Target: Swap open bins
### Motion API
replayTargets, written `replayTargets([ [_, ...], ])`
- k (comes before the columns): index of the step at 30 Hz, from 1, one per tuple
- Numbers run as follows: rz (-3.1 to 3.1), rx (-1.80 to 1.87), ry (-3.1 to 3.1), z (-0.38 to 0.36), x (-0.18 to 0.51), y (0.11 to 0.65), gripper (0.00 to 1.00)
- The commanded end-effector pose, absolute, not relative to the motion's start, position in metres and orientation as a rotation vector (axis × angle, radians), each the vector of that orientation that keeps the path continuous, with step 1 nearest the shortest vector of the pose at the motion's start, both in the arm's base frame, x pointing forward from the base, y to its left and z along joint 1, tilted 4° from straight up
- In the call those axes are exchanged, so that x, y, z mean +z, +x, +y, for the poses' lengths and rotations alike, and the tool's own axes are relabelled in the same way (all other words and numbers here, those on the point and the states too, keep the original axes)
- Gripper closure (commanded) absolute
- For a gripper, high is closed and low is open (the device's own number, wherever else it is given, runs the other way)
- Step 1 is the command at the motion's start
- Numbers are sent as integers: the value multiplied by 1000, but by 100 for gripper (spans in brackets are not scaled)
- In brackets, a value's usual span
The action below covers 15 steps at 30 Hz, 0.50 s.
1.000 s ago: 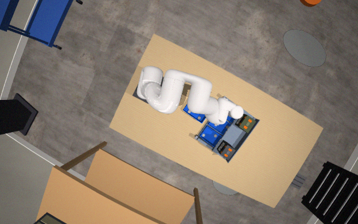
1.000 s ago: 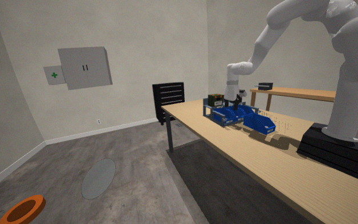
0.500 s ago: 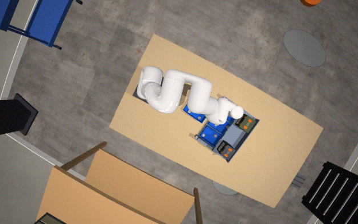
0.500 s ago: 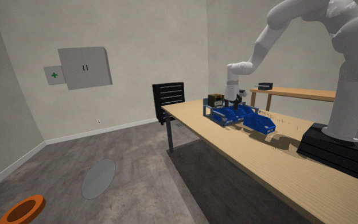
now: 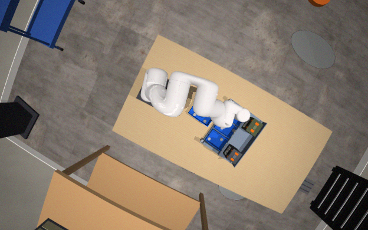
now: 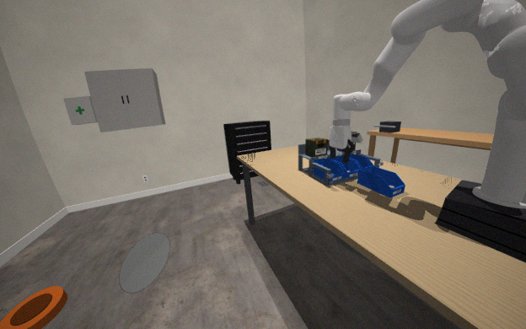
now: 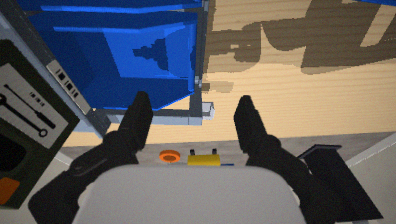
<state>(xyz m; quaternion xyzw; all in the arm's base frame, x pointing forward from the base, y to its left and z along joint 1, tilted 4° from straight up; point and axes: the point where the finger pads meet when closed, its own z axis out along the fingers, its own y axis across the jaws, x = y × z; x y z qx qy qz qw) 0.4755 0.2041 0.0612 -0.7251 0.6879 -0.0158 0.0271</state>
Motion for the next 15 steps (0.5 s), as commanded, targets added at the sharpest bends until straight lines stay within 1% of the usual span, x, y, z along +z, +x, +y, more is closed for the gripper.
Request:
replayTargets([
  [1, 2122, -51, -2237, 205, 60, 477, 5],
  [15, 2122, -51, -2237, 205, 37, 480, 5],
])
